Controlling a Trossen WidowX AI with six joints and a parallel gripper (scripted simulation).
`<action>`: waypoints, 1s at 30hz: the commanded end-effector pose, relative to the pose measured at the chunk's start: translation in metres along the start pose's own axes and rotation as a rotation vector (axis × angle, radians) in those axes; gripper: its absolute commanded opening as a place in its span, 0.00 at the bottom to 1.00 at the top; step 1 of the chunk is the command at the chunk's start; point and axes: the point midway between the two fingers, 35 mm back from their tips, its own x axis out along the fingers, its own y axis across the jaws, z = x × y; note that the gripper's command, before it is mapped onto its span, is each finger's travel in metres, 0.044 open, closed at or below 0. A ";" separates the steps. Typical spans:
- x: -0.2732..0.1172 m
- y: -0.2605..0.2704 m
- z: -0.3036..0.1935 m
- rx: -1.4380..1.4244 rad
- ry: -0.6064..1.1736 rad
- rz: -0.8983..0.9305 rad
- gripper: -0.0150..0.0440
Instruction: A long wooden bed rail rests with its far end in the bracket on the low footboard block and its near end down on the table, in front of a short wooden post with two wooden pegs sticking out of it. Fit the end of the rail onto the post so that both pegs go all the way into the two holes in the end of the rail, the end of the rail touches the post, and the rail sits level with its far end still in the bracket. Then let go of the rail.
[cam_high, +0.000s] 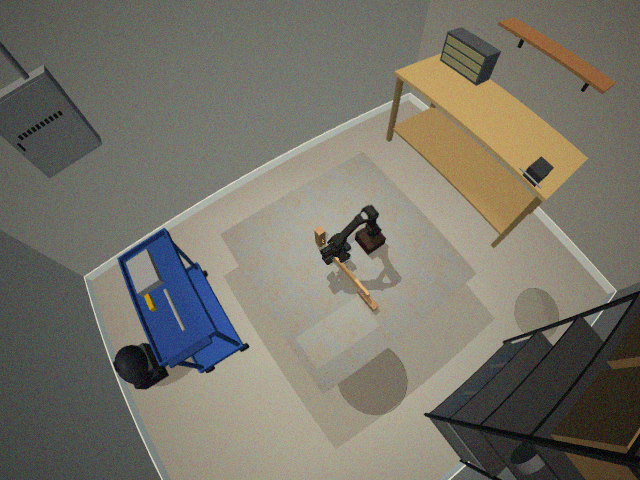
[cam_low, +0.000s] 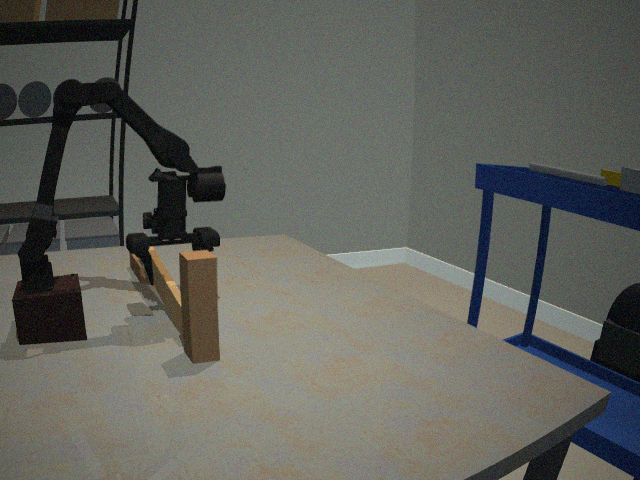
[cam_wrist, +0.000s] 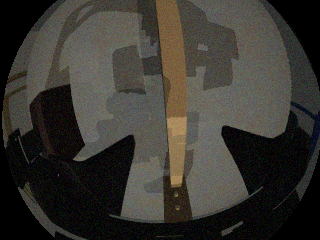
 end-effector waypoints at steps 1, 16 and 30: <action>0.007 0.001 -0.001 0.006 0.004 0.004 1.00; 0.031 0.001 -0.001 0.006 0.004 0.004 1.00; 0.053 0.003 -0.001 0.006 0.004 0.005 1.00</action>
